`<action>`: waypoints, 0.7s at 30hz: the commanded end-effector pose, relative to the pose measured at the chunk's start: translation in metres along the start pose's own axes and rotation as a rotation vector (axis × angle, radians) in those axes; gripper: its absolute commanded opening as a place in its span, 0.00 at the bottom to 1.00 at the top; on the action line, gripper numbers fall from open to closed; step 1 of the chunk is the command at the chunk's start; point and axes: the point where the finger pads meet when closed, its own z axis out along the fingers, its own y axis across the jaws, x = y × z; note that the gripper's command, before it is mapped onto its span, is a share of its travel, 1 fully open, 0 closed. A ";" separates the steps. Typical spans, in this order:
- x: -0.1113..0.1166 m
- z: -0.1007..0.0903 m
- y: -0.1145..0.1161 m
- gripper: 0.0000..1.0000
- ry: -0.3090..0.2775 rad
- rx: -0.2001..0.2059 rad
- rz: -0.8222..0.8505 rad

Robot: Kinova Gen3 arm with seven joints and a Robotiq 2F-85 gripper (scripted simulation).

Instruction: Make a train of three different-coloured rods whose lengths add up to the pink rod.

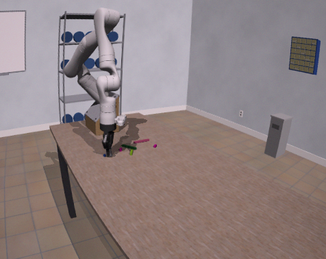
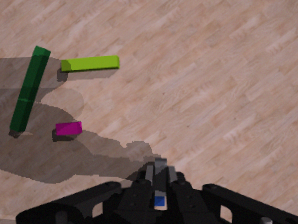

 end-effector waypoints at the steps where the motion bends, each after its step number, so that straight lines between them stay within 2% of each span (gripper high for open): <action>1: 0.002 0.003 0.002 0.05 0.003 -0.005 -0.020; 21: 0.002 0.005 0.001 0.05 0.003 -0.004 -0.020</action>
